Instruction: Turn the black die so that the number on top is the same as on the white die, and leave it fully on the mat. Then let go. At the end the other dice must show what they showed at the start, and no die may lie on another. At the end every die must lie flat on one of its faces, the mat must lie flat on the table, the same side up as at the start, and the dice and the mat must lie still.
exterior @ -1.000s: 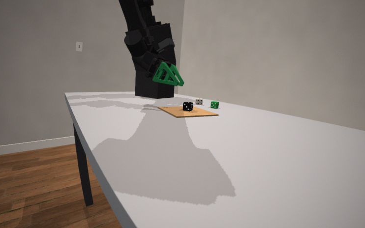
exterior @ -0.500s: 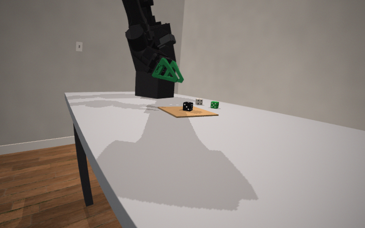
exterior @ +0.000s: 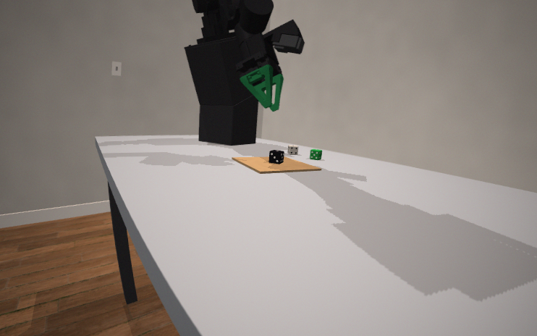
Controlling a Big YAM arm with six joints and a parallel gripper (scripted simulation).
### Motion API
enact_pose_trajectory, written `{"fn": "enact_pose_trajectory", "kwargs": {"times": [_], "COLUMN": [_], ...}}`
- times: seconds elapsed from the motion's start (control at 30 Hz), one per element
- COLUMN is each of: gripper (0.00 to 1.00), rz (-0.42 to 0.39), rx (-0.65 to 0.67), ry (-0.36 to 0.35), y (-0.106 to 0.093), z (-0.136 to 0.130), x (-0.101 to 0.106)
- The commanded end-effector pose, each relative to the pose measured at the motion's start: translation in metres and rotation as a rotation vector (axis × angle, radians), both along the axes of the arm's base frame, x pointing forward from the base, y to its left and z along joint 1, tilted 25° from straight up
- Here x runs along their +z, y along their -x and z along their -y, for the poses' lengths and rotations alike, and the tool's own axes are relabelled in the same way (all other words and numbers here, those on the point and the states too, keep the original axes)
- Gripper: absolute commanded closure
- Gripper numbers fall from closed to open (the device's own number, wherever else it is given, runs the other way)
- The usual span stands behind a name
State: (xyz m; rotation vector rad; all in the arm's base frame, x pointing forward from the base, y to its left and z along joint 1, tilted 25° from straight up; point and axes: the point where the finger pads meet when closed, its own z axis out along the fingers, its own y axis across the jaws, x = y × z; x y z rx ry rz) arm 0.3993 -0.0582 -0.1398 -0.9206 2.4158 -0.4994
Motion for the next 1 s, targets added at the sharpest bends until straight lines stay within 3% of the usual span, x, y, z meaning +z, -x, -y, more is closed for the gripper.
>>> {"fn": "enact_pose_trajectory", "kwargs": {"times": [0.0, 0.07, 0.1, 0.23, 0.33, 0.5, 0.53, 0.97], "gripper": [0.61, 0.61, 0.61, 0.61, 0.61, 0.61, 0.0, 0.0], "rz": [-0.138, -0.203, -0.254, -0.326, -0.34, -0.357, -0.358, -0.341], "rx": [-0.082, -0.126, -0.14, -0.183, -0.221, -0.205, -0.207, -0.208], "ry": [0.0, 0.046, 0.068, 0.117, 0.123, 0.142, 0.141, 0.138], "y": [-0.015, -0.019, -0.013, -0.015, -0.015, -0.017, -0.017, -0.02], "z": [-0.022, -0.025, -0.026, -0.029, -0.018, -0.031, -0.03, -0.031], "x": [0.008, 0.011, 0.001, 0.001, 0.002, 0.004, 0.004, 0.011]}}
